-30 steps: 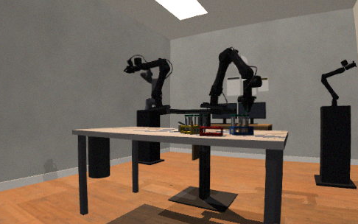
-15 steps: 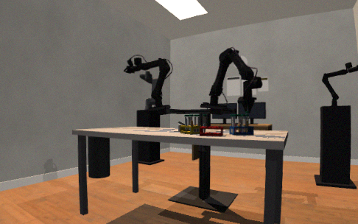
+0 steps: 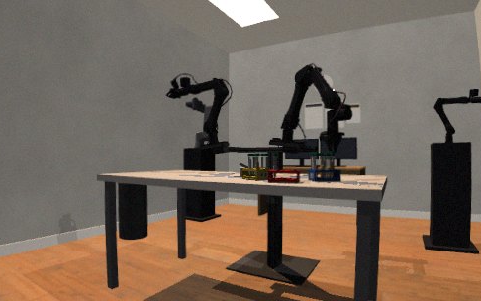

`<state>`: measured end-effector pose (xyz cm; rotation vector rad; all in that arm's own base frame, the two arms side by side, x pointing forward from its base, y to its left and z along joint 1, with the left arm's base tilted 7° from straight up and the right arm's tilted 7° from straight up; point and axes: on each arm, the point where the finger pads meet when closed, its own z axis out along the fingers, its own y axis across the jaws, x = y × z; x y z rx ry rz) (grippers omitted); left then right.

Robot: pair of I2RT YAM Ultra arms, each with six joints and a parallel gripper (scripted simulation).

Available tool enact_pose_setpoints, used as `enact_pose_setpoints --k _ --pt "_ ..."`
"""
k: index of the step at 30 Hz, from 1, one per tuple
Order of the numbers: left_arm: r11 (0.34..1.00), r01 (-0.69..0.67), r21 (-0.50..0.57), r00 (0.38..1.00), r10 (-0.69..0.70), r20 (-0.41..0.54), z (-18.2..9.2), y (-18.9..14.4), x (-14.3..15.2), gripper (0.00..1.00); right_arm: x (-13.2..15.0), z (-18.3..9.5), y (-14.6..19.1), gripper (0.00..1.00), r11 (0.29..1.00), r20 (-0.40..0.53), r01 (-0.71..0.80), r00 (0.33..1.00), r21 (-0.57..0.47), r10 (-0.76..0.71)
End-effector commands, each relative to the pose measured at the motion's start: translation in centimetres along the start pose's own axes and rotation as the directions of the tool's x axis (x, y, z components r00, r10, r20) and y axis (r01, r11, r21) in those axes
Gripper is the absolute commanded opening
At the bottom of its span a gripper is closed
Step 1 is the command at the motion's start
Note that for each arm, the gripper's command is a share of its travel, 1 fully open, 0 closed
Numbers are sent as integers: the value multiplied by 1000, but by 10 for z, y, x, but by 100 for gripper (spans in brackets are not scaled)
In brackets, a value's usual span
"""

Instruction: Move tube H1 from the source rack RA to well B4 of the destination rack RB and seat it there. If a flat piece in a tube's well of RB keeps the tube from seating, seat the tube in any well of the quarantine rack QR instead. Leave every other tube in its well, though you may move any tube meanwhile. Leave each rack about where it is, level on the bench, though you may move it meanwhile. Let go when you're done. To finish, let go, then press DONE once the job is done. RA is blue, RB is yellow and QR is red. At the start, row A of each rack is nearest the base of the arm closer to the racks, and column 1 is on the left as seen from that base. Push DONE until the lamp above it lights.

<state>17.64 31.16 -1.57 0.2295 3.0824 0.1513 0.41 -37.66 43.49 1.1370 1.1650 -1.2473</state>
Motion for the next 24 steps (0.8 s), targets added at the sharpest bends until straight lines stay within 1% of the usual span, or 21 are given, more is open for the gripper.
enact_pose_setpoints --k 1,3,4,7,11,14,20,21,24 --pt "1000 9 -2 1000 -9 20 6 -1 -3 0 -21 -11 -7 0 1000 28 -12 1000 23 11" --pt "1000 9 -2 1000 -9 20 6 -1 -3 0 -21 -11 -7 0 1000 28 -12 1000 23 11" --pt "999 9 -33 999 -8 32 -4 4 -5 0 -21 -11 -7 0 1000 28 -12 1000 23 11" --pt "999 9 -33 999 -8 32 -1 7 -5 0 -21 -11 -7 0 1000 28 -12 1000 23 11" --pt "1000 9 -2 1000 -9 20 11 0 -2 0 -21 -11 -7 0 1000 28 -12 1000 23 11" --pt "1000 9 -16 1000 -9 25 7 2 -2 0 -21 -11 -7 0 1000 28 -12 1000 23 11" --pt "1000 10 -12 1000 -9 23 12 3 -3 0 -21 -11 -7 0 1000 28 -12 1000 23 11" --pt "999 10 -39 999 -9 34 2 8 -4 0 -21 -11 -7 0 1000 28 -12 1000 23 11" --pt "1000 10 -16 1000 -10 25 11 2 -2 0 -21 -11 -7 0 1000 28 -12 1000 23 11"
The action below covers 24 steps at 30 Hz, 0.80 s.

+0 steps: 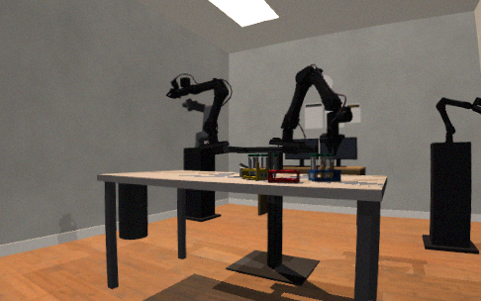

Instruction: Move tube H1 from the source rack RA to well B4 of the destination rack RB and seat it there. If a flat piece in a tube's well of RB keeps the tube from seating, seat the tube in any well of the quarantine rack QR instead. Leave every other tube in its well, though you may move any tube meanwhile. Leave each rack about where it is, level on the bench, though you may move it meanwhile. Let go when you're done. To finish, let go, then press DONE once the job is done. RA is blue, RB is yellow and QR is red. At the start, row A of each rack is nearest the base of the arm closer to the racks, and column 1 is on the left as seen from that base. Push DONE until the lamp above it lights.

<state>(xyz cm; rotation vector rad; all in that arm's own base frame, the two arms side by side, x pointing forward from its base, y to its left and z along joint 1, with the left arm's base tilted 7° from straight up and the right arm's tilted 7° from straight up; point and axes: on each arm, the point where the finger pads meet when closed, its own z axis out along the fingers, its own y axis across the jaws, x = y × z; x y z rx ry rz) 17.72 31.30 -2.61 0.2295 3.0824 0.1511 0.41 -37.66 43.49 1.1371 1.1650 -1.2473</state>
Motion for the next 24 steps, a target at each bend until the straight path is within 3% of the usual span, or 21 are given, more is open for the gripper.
enact_pose_setpoints --k 1,17,18,24 --pt "1000 10 -9 1000 -10 22 3 0 -1 0 -21 -11 -7 0 1000 28 -12 1000 23 11" --pt "1000 5 -27 1000 -5 20 -1 7 -3 0 -21 -11 -7 0 1000 28 -12 1000 23 11" --pt "1000 5 -27 1000 -5 20 -1 7 -3 24 -21 -11 -7 0 1000 28 -12 1000 23 11" --pt "1000 5 -27 1000 -5 20 -1 7 -3 24 -21 -11 -7 0 1000 28 -12 1000 23 11"
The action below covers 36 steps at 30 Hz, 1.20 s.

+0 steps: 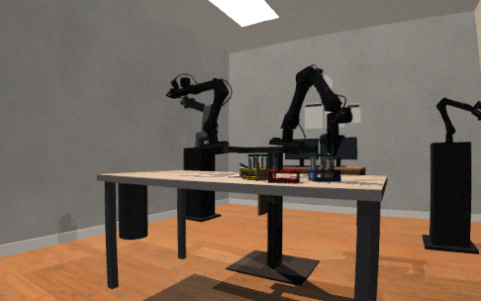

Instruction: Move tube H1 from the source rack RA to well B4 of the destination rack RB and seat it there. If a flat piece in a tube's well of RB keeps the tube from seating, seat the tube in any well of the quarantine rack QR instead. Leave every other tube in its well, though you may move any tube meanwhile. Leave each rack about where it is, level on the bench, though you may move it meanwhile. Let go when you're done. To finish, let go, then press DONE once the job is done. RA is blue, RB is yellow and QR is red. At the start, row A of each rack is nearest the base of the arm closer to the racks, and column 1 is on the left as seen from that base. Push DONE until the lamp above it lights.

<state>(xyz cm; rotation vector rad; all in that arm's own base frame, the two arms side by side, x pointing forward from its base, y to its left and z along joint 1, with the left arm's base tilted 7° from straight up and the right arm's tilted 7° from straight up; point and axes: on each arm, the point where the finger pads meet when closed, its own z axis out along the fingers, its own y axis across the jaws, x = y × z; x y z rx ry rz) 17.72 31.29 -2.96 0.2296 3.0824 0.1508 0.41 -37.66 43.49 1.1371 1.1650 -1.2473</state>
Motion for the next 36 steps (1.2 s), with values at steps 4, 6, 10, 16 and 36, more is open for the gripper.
enact_pose_setpoints --k 4,6,10,16,36 --pt "1000 5 -27 1000 -5 20 -4 8 -3 30 -21 -11 -7 0 1000 28 -12 1000 23 11" --pt "1000 5 -27 1000 -5 20 -4 8 -3 30 -21 -11 -7 0 1000 28 -12 1000 23 11" --pt "1000 5 -27 1000 -5 20 -4 8 -3 30 -21 -11 -7 0 1000 28 -12 1000 23 11" --pt "1000 5 -27 1000 -5 20 -4 8 -3 30 -21 -11 -7 0 1000 28 -12 1000 23 11" --pt "999 12 -49 999 -10 37 -50 13 -3 30 -21 -11 -7 0 1000 28 -12 1000 23 11"
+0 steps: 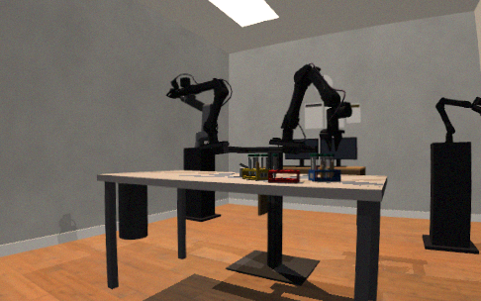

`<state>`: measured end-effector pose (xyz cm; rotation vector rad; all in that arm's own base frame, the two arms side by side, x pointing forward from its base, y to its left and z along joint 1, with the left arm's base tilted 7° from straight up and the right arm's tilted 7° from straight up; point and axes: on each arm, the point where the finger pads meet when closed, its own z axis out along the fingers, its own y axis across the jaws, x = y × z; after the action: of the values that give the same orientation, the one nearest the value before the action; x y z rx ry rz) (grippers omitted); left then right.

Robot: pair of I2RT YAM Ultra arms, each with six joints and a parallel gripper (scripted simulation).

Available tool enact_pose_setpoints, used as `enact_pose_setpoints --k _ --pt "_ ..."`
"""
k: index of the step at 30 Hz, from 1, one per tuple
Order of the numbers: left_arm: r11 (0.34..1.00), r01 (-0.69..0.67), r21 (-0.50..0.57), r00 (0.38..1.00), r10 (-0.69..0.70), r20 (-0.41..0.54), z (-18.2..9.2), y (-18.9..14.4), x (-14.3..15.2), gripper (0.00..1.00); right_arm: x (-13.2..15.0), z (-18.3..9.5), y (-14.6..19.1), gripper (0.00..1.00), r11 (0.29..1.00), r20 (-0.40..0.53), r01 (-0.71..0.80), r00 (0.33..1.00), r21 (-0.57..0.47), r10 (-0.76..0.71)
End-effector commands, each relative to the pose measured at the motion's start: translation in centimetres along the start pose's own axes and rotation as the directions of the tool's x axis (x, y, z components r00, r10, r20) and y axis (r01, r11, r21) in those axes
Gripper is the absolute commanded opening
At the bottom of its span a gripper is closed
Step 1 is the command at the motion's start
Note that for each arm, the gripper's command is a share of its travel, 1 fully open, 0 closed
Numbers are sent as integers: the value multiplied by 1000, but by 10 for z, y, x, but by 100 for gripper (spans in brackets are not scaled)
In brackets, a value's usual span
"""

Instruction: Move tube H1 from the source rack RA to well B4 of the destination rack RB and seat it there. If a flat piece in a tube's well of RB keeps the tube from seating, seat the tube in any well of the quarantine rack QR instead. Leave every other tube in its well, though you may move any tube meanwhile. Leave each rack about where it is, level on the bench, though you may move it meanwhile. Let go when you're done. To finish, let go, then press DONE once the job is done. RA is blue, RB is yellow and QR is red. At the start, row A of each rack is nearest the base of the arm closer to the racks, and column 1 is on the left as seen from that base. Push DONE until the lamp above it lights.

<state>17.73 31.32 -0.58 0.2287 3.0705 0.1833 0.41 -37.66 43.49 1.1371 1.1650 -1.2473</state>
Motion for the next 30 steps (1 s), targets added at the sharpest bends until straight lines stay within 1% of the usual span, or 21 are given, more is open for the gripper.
enact_pose_setpoints --k 1,4,17,23,24,25,28,30 --pt "1000 11 -28 1000 -10 28 -29 10 -1 30 -21 -11 -7 0 1000 28 -12 1000 23 11" --pt "1000 10 -28 1000 -9 28 -31 10 -1 30 -21 -11 -7 0 1000 28 -12 1000 23 11" --pt "1000 2 -27 1000 -1 29 -66 5 -4 30 -21 -11 -7 0 1000 28 -12 1000 23 11" --pt "1000 1 -27 1000 0 30 -66 3 -5 30 -21 -11 -7 0 1000 28 -12 1000 23 11" --pt "999 36 -11 999 -36 26 -62 -5 -7 0 -21 -11 -7 0 1000 28 -12 1000 23 11" --pt "997 69 15 998 -69 14 -55 -16 -5 0 -21 -11 -7 0 1000 28 -12 1000 23 11" --pt "986 168 15 986 -168 10 -54 -23 -11 0 -21 -11 -7 0 1000 28 -12 1000 23 11" --pt "972 234 -6 972 -234 16 -53 -22 -17 0 -21 -11 -7 0 1000 28 -12 1000 23 11"
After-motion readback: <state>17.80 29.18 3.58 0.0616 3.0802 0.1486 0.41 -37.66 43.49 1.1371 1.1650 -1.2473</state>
